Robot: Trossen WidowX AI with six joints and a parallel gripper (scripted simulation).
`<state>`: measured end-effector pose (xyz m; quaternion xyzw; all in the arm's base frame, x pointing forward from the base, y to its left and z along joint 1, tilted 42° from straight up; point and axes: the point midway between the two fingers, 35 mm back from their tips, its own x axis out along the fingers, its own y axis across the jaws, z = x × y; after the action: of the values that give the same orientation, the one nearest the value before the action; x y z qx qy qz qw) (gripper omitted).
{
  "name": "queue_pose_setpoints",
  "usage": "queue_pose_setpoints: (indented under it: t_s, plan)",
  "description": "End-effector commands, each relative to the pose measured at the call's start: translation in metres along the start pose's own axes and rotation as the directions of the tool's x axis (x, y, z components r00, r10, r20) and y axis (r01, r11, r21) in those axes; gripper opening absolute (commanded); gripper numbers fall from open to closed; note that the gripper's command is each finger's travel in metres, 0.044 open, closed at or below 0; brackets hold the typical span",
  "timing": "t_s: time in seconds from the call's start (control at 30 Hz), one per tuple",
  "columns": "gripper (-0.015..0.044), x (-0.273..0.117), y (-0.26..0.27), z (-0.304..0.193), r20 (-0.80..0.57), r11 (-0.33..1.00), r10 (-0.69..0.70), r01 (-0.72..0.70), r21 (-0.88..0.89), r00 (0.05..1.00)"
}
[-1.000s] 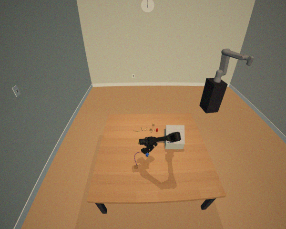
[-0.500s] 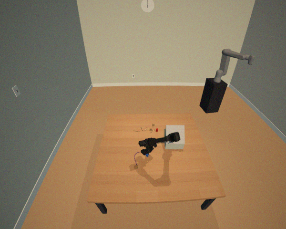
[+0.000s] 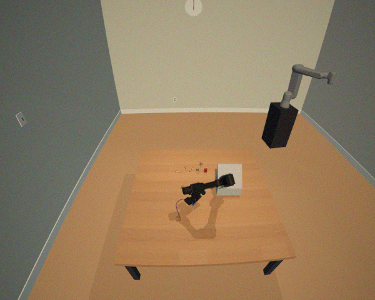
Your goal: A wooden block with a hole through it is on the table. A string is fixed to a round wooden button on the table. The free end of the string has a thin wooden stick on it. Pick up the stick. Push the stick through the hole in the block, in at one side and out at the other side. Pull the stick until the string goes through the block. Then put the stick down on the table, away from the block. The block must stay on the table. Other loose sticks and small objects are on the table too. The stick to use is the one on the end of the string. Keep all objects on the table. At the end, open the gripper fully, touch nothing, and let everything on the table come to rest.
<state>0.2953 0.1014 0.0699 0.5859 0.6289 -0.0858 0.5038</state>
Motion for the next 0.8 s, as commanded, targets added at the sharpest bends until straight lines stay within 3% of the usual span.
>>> queue_pose_setpoints:
  t_s: [0.0, 0.77]
  plan:
    - [0.0124, 0.009, -0.004, 0.0, -0.003, 1.0, -0.011, 0.011, 0.011, 1.0]
    - [0.0124, 0.038, -0.006, -0.003, -0.007, 1.0, -0.007, 0.008, 0.012, 1.0]
